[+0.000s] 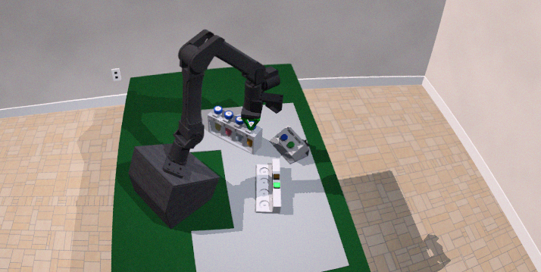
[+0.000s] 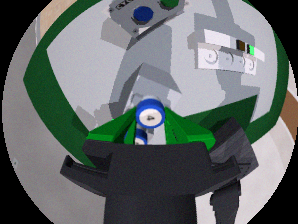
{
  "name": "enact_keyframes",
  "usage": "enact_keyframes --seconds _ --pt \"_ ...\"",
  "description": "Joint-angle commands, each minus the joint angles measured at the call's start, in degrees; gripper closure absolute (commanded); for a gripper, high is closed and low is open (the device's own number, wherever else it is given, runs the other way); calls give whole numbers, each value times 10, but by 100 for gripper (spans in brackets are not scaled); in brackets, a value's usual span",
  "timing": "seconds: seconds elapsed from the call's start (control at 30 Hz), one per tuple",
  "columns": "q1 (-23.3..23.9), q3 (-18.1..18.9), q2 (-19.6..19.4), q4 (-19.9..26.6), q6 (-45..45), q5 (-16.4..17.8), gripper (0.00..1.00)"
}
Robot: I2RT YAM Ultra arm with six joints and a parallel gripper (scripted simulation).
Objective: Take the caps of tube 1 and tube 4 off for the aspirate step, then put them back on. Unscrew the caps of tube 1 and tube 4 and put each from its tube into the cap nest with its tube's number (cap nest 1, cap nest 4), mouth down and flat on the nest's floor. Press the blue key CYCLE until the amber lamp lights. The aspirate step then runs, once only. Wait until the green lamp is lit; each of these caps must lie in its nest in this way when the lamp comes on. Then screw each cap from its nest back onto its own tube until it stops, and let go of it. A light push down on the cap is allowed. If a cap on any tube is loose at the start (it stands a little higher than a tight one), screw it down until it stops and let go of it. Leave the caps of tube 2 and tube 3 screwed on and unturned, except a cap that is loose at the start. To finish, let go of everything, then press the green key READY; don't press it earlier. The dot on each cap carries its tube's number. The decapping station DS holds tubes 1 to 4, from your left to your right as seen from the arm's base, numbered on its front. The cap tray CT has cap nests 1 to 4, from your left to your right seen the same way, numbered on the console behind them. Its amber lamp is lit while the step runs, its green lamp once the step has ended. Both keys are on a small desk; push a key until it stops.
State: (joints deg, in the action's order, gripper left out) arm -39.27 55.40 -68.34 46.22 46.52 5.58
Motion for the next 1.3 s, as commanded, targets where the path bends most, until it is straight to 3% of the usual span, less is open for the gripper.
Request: enact_keyframes --seconds 0.0,0.03,0.37,0.93,1.17,1.27 --pt "1 2 2 -1 18 0 100" --pt "0 2 2 -1 18 0 51" --pt "0 2 2 -1 18 0 51" --pt "14 65 45 106 7 7 51" --pt "14 67 45 108 7 7 51" --pt "-60 52 64 106 -73 -31 51"
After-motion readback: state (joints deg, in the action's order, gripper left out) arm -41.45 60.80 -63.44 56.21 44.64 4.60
